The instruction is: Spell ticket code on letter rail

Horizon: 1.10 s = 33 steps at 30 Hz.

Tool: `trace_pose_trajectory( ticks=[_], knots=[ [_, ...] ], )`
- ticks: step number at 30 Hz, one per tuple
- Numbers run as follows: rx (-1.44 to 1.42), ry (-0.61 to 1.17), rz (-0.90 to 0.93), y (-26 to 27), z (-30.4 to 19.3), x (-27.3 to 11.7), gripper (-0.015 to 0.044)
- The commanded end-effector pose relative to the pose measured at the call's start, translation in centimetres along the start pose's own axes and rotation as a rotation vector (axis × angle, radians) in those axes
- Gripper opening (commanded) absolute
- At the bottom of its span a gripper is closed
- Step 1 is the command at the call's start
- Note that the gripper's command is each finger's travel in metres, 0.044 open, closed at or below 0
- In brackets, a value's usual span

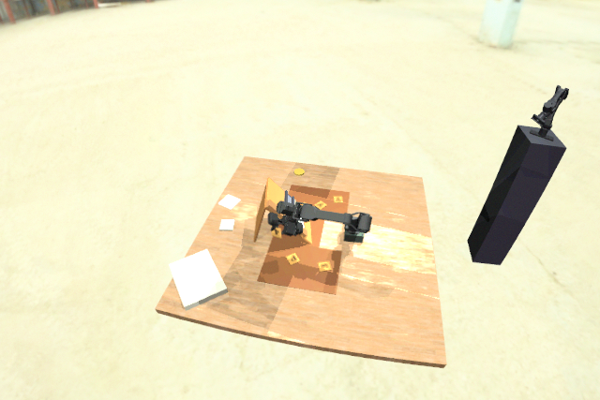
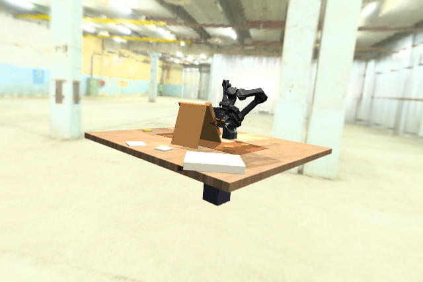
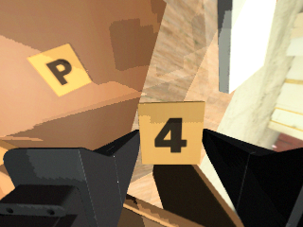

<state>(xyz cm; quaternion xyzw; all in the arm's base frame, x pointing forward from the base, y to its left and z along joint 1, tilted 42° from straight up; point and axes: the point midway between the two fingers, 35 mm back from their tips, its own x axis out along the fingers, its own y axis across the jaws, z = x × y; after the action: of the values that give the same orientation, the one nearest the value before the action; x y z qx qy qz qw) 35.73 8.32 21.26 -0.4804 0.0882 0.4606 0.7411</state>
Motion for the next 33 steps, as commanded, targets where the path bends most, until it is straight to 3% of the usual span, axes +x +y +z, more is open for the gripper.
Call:
trace_pose_trajectory(
  ticks=[1, 33],
  knots=[
    [0.071, 0.015, -0.048, -2.0, -0.7, -0.5, 0.0000],
    [0.539, 0.021, -0.372, -13.3, -5.9, -6.2, 0.0000]
  ],
)
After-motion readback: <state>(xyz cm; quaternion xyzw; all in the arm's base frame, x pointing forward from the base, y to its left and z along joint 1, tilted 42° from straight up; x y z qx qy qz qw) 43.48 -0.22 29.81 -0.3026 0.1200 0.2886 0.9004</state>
